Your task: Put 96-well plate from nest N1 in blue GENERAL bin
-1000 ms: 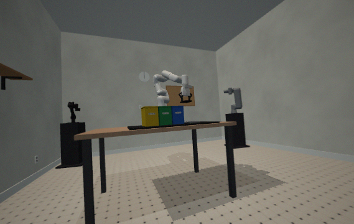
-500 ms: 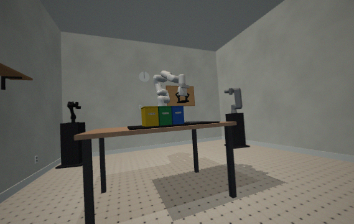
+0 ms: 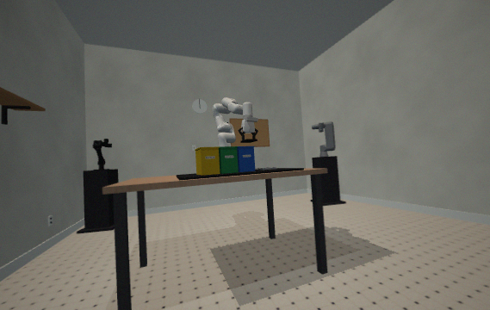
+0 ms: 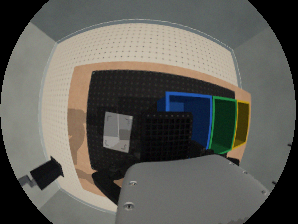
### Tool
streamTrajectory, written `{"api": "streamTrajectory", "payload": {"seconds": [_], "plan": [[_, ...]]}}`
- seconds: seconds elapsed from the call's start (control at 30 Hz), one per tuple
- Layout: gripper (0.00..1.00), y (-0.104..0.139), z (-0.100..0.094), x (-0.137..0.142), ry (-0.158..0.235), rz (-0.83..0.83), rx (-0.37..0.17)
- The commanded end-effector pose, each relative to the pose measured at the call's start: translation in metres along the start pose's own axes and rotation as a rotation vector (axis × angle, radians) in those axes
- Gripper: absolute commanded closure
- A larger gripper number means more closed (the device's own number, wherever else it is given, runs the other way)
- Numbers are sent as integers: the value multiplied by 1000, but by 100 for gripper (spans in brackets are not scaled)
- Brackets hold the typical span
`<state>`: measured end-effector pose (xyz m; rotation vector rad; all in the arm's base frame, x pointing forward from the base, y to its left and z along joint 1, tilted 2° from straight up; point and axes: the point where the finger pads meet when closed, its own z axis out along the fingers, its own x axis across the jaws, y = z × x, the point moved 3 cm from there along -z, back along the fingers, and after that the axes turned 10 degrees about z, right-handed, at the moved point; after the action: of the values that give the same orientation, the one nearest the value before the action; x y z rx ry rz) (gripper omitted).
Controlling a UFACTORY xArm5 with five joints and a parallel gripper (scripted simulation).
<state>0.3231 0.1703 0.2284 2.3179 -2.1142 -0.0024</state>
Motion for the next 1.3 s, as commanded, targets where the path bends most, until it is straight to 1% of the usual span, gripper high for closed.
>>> {"api": "streamTrajectory", "payload": {"seconds": [0.0,0.13,0.2,0.63,1.27], "plan": [[100,-8,0,16,-1,-1,2],[100,-13,1,29,-1,-1,1],[100,-13,1,29,-1,-1,1],[100,-30,4,69,-1,-1,-1],[100,-30,4,70,-1,-1,-2]]}}
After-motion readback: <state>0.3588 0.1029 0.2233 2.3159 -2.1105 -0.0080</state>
